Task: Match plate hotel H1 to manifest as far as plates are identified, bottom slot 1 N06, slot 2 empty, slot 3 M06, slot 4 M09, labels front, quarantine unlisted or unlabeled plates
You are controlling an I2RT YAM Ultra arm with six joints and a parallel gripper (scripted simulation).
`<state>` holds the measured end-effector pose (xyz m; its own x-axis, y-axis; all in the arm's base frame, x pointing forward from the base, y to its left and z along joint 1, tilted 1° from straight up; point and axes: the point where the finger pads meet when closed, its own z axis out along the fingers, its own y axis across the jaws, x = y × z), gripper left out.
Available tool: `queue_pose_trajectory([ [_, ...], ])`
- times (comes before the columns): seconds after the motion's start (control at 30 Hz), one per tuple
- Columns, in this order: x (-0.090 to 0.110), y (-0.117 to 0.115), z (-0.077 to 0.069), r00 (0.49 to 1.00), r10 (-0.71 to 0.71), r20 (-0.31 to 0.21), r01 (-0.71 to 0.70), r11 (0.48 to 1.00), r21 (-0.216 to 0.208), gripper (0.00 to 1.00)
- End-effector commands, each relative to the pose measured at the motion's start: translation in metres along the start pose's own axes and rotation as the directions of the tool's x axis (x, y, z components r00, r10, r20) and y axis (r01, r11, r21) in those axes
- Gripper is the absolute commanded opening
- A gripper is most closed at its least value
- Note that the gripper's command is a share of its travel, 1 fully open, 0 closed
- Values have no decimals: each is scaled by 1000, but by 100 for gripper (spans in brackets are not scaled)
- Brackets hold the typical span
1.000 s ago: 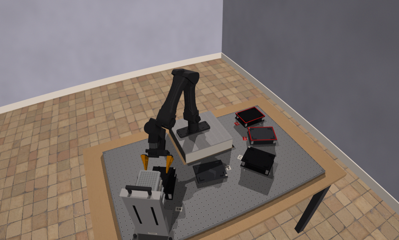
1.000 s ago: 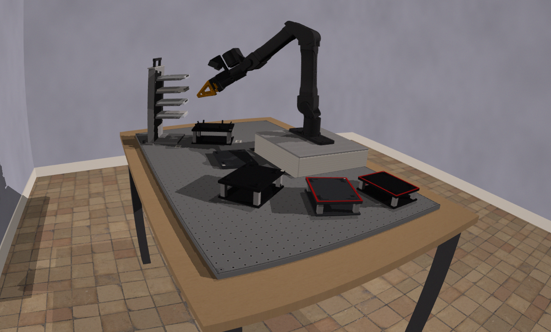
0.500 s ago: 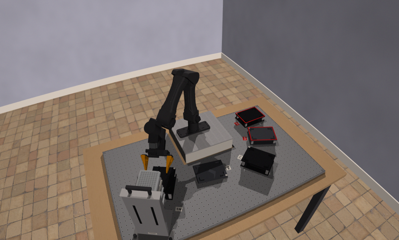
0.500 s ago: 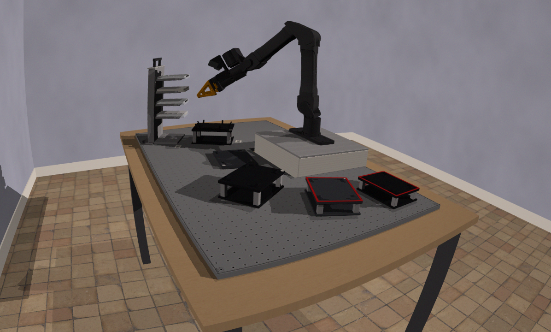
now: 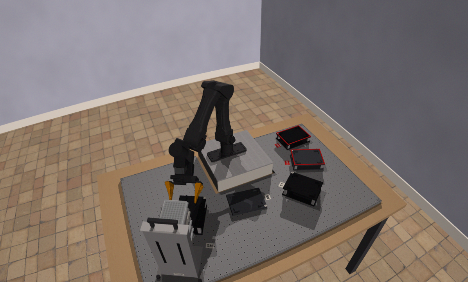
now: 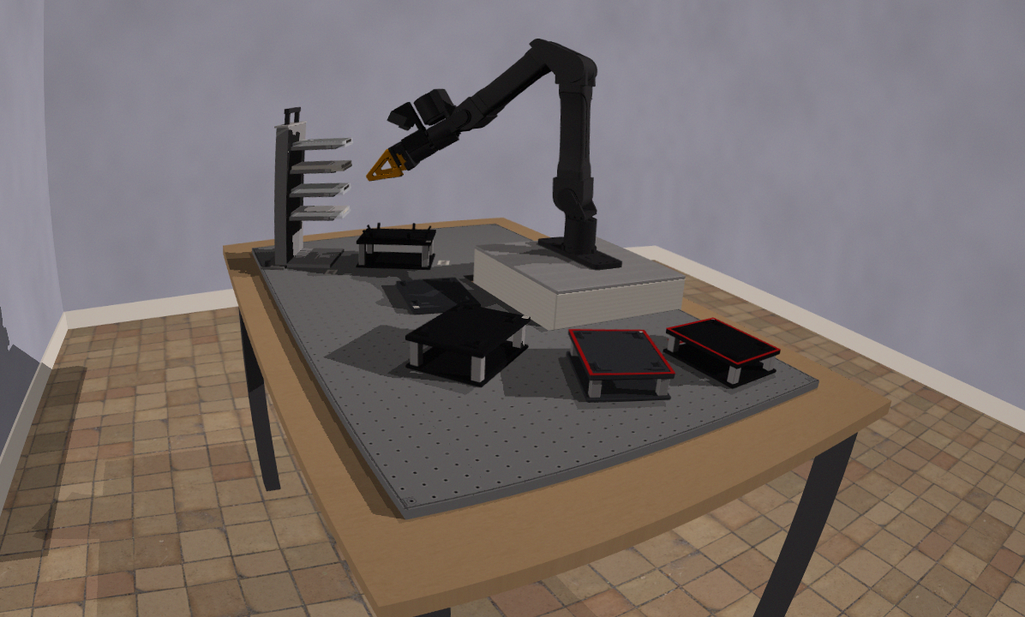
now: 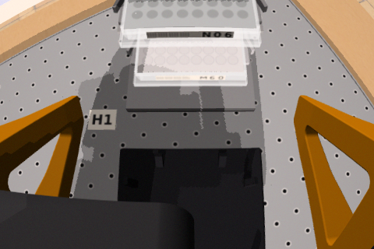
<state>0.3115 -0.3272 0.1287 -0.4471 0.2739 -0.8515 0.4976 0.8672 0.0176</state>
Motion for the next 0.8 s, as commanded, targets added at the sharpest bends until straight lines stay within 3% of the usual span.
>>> queue_pose_trajectory([
  [0.0, -11, -3, -13, 999, -19, 47, 18, 1000, 12, 100],
  [0.23, -2, -2, -20, 1000, -11, 29, 11, 1000, 7, 100],
  [0.27, -26, -5, -23, 996, -37, 83, 36, 999, 19, 100],
  [0.33, -4, -3, -24, 999, -18, 45, 18, 1000, 11, 100],
  [0.43, 4, -1, -28, 1000, -9, 25, 9, 1000, 6, 100],
  [0.53, 6, -2, -33, 1000, -11, 29, 11, 1000, 7, 100],
  [0.6, -19, -5, -35, 996, -40, 84, 38, 999, 19, 100],
  [0.7, -19, -2, -34, 996, -42, 84, 41, 999, 14, 100],
  [0.73, -5, 0, -32, 998, -30, 59, 30, 1000, 7, 100],
  [0.77, -5, 0, -32, 998, -30, 59, 30, 1000, 7, 100],
])
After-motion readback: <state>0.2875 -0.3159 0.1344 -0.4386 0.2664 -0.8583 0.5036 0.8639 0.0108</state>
